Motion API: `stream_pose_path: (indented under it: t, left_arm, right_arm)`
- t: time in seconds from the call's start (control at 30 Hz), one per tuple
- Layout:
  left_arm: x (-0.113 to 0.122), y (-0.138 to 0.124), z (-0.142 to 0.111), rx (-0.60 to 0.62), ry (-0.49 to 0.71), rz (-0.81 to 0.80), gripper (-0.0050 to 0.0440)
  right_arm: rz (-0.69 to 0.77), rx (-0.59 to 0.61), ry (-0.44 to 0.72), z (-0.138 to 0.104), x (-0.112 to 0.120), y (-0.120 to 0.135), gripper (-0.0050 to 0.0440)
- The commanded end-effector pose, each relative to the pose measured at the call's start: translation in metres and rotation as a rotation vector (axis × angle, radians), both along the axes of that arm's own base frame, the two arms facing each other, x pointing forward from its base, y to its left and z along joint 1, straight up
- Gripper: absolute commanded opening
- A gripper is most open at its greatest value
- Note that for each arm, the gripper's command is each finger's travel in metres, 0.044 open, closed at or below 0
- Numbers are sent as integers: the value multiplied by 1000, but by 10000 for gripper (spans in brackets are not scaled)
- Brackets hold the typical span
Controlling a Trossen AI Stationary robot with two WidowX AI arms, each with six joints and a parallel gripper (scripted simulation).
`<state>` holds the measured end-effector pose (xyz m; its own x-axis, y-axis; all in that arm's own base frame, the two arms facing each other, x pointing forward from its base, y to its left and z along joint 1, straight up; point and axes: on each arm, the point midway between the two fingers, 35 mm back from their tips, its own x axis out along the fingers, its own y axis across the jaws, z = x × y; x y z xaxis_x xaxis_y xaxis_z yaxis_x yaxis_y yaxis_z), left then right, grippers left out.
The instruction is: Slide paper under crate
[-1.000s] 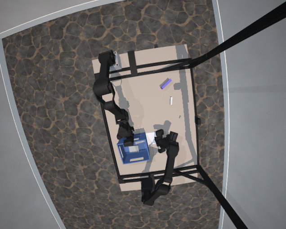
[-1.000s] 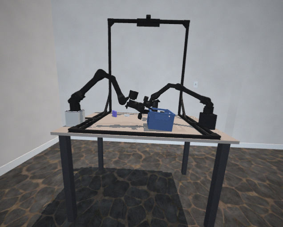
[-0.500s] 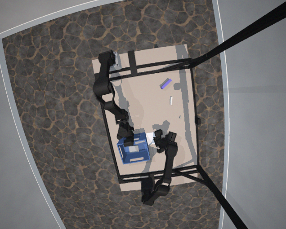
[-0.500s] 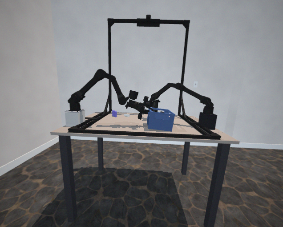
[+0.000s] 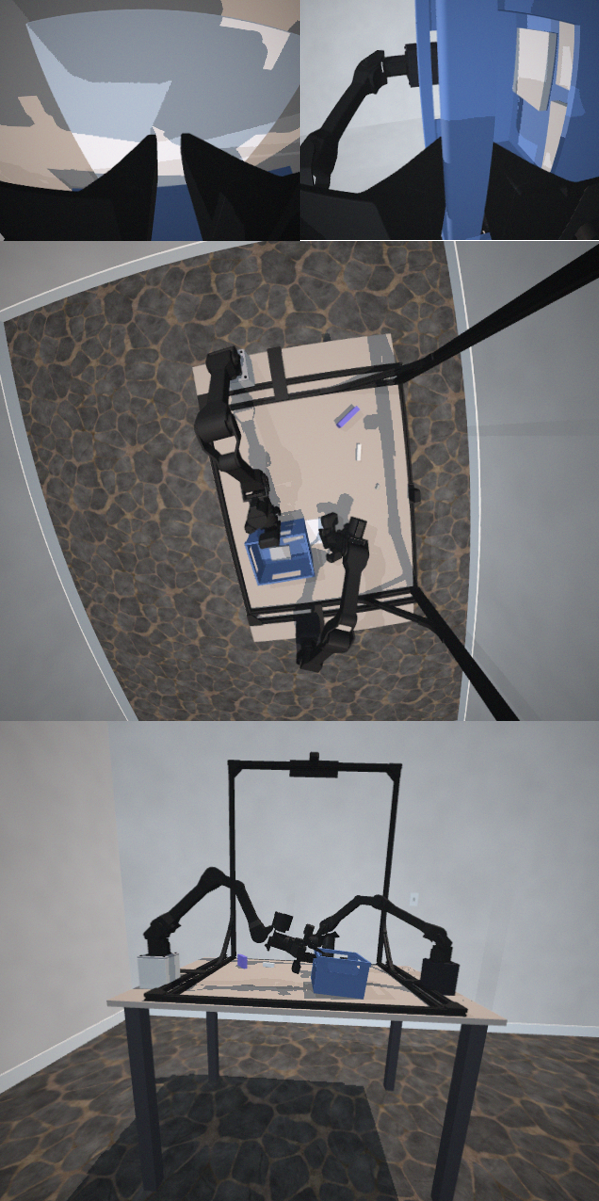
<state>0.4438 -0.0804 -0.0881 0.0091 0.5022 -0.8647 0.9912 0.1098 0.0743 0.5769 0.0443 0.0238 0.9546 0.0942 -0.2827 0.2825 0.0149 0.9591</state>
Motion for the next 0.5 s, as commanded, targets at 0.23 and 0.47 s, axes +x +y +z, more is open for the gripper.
stream_pose_path:
  t: [0.23, 0.47]
  left_arm:
    - [-8, 14, -8, 5, 26, 7, 60]
    - [-8, 18, -8, 5, 26, 7, 60]
  right_arm:
    - [2, 9, -102, 42, 10, 1, 0]
    - [2, 9, -102, 42, 10, 1, 0]
